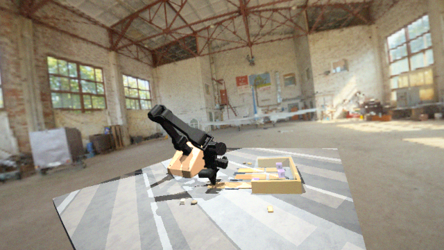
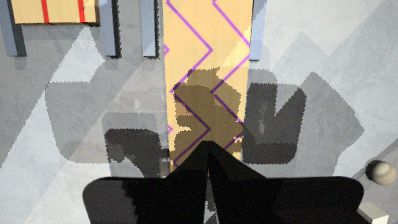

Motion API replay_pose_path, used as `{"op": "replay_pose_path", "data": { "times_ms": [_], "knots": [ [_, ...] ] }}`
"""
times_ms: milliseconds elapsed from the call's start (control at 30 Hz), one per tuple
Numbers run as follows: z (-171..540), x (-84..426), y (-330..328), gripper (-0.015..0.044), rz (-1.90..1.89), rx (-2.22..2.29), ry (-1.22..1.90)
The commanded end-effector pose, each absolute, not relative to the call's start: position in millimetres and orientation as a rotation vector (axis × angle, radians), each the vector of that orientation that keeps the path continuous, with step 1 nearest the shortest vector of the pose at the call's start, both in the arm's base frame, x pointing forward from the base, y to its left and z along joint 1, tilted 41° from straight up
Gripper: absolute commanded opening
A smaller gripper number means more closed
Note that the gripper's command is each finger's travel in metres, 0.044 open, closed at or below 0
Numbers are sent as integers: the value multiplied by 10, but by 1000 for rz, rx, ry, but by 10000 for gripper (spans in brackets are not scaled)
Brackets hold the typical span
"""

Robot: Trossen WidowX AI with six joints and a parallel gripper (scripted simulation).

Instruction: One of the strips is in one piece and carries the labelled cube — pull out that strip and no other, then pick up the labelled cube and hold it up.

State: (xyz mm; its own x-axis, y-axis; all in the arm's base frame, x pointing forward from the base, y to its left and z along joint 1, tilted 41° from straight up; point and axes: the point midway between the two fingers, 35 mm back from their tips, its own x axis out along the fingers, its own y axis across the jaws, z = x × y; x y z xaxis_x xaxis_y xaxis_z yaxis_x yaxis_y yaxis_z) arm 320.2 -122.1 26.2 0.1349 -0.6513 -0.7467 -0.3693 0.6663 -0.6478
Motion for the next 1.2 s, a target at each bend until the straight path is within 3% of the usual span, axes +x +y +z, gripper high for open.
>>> {"op": "replay_pose_path", "data": {
  "times_ms": [0,1167],
  "knots": [
    [232,3060,-1306,0,-258,-891,1509],
    [309,2609,-1468,0,-258,-892,1511]
  ]
}}
